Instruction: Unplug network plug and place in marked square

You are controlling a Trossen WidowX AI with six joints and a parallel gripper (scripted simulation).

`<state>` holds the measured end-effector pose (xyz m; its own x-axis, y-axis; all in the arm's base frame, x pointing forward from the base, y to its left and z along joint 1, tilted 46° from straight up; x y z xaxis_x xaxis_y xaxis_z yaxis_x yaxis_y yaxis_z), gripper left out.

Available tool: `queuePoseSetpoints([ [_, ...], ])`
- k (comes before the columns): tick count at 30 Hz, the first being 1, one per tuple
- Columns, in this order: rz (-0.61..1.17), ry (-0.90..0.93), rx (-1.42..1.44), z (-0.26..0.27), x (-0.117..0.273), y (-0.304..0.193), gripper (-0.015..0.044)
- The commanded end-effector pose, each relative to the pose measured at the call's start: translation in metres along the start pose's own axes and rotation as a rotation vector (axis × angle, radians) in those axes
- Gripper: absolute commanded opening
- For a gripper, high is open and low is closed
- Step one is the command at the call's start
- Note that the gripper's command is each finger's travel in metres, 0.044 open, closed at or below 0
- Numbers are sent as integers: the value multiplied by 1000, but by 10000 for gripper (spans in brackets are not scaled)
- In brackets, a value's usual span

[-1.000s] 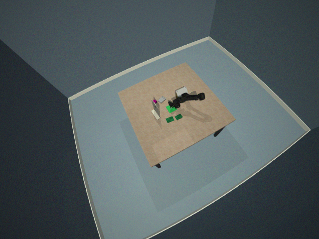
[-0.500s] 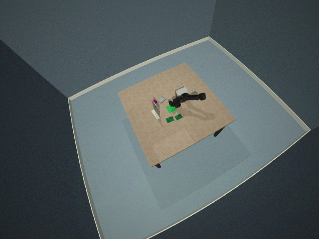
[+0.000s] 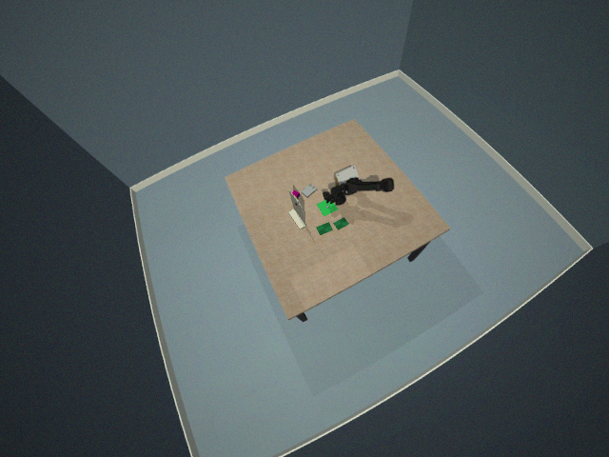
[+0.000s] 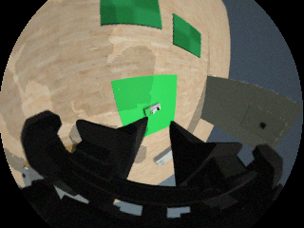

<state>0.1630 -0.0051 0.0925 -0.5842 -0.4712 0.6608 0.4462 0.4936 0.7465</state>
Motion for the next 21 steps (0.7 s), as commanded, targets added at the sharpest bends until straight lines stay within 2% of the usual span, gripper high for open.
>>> queuePoseSetpoints([
  [1,-7,-4,10,-3,4,3,156],
  [21,8,0,13,-16,19,5,156],
])
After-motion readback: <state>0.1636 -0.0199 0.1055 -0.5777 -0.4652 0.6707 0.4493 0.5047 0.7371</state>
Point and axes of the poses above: the point midway between the two fingers, 35 mm back from their tips, its own x axis back along the fingers, its own z axis across the jaws, y = z × x, the point moved 8 cm from there along x, back along the fingers, and after that the axes turned 15 degrees about -x, right-handed, at the moved point
